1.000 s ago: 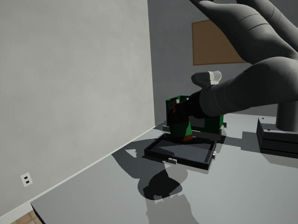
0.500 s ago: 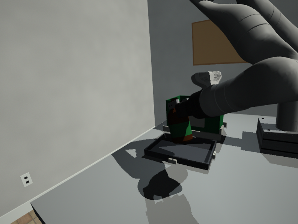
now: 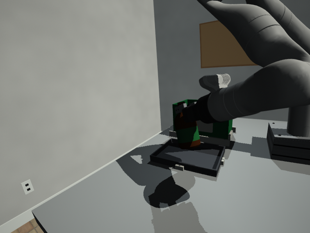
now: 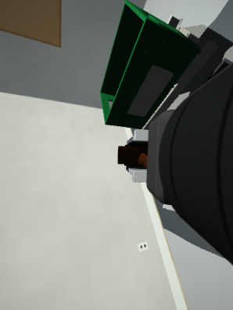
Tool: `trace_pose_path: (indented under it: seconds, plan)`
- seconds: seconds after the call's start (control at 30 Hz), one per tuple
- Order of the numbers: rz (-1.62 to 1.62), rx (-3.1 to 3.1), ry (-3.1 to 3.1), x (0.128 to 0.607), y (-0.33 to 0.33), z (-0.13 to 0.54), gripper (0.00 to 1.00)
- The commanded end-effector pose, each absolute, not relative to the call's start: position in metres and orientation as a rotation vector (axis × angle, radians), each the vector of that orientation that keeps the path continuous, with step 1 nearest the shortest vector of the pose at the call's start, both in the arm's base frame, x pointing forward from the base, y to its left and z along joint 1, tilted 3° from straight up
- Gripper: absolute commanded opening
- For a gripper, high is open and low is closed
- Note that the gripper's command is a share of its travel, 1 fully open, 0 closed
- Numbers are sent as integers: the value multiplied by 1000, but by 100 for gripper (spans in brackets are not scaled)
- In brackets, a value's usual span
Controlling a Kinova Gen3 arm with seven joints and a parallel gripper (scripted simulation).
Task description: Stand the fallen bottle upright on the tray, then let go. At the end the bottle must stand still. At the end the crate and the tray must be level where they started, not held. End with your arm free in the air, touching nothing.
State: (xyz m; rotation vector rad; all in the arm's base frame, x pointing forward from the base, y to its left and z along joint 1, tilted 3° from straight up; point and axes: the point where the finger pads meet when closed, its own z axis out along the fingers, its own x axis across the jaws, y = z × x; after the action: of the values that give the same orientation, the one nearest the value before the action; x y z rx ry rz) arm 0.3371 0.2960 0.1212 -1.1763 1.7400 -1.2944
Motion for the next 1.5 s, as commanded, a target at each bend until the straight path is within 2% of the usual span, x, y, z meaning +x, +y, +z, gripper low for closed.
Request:
trace_pose_path:
  seconds: [0.0, 1.47]
  plan:
    - [-1294, -1175, 1739, 338, 295, 122, 0]
    - [-1294, -1175, 1739, 345, 262, 124, 0]
